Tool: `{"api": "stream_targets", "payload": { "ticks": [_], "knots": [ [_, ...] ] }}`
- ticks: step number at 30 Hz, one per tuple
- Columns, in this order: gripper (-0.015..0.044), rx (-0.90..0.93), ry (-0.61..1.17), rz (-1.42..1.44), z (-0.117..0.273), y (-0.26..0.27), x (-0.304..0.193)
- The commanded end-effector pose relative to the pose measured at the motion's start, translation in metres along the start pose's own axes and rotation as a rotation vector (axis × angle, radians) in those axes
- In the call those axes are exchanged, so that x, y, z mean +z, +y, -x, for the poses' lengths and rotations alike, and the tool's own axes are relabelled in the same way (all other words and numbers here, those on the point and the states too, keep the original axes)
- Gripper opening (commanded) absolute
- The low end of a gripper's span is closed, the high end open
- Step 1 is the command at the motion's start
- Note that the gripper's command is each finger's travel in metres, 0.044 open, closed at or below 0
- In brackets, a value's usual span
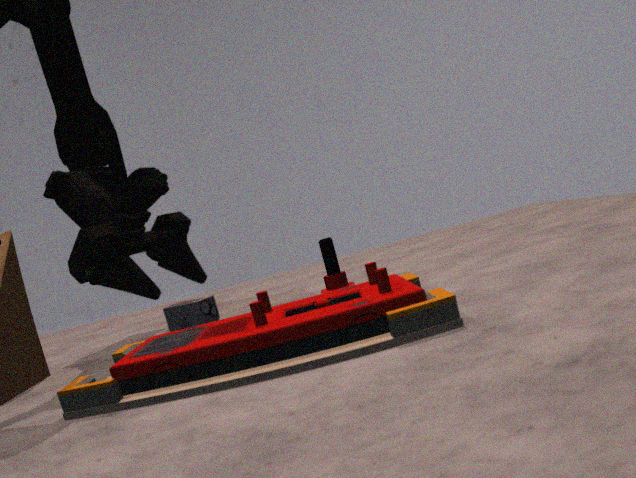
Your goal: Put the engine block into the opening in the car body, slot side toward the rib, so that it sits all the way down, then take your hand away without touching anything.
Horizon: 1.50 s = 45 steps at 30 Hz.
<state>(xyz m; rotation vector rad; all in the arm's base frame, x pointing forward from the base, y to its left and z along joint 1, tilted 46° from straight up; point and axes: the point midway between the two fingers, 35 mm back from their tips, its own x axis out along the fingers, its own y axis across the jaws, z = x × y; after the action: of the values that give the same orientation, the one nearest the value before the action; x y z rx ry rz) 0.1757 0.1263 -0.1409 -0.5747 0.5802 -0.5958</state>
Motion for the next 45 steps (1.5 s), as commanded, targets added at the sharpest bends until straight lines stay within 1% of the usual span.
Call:
{"api": "stream_targets", "payload": {
  "ticks": [1, 4, 23, 34, 45],
  "knots": [
    [0.044, 0.001, -0.003, 0.004, 0.0, 0.0, 0.0],
    [0.044, -0.002, 0.009, 0.055, 0.0, 0.0, 0.0],
    [0.044, 0.021, 0.166, 0.694, -0.002, 0.0, 0.004],
    [0.044, 0.089, 0.249, 1.059, -0.003, 0.0, 0.007],
    [0.044, 0.196, 0.315, 1.418, -0.003, 0.0, 0.011]
  ]
}}
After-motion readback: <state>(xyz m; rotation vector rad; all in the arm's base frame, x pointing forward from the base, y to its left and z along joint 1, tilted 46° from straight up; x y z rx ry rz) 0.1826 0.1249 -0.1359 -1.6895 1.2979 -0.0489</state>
